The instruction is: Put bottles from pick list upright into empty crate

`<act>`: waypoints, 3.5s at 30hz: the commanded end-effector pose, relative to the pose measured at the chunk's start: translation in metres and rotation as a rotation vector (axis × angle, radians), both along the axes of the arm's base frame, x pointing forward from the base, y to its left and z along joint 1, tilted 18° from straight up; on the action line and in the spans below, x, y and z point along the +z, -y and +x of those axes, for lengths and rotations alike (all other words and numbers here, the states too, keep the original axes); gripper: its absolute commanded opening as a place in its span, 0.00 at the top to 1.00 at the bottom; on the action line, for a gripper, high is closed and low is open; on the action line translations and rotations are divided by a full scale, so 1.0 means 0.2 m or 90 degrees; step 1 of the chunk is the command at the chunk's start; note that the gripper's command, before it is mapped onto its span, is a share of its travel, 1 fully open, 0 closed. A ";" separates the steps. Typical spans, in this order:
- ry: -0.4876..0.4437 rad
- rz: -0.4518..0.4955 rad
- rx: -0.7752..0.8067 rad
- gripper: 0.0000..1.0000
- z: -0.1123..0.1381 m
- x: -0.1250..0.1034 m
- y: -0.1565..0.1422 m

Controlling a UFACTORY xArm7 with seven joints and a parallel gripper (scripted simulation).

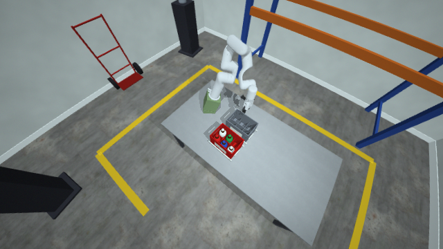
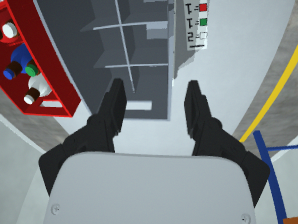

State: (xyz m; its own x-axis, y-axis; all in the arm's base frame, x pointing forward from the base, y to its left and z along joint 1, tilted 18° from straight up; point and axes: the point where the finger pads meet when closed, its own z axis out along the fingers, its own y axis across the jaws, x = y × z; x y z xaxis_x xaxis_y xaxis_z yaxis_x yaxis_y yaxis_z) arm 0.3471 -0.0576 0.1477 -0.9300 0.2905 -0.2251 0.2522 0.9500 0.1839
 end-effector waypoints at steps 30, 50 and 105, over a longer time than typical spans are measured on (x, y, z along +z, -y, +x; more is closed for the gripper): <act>0.072 -0.156 0.559 0.35 -0.16 -0.05 0.74; 0.111 -0.247 0.886 0.35 -0.26 -0.08 1.18; 0.136 -0.267 0.975 0.35 -0.45 -0.14 2.01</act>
